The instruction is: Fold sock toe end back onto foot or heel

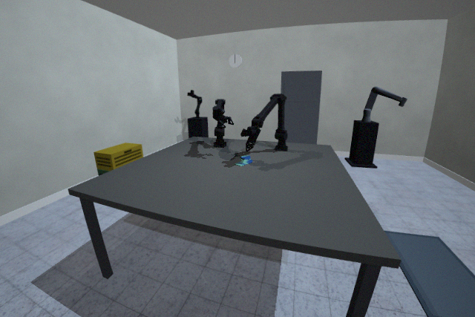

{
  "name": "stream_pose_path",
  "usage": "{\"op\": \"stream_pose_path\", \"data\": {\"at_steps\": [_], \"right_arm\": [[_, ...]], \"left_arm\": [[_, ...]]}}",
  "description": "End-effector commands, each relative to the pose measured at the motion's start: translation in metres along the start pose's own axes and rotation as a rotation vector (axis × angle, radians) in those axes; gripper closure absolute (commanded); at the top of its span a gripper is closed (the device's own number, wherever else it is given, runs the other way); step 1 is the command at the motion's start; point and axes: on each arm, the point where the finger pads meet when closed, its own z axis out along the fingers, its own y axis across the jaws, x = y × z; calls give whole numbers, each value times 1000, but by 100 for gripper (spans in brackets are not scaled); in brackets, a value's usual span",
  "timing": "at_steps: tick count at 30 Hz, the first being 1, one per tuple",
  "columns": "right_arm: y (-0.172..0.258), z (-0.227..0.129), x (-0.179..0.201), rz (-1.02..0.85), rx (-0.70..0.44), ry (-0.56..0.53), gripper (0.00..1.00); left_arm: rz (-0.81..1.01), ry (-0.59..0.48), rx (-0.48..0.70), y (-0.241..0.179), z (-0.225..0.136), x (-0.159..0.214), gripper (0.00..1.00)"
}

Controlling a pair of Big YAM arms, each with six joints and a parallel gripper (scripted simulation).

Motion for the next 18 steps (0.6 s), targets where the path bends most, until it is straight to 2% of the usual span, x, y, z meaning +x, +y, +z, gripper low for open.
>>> {"op": "stream_pose_path", "data": {"at_steps": [1, 8, 11, 18], "right_arm": [[6, 0, -47, -88, -27, -37, 0], [9, -1, -53, -111, -33, -29, 0], [9, -1, -54, -115, -34, -27, 0], [9, -1, -54, -115, -34, -27, 0]], "left_arm": [[75, -156, -122, -3, -15, 0, 35], [80, -198, -135, -9, -17, -1, 35], [77, -189, -113, -11, -7, 0, 35], [87, -196, -132, -3, -14, -8, 35]]}}
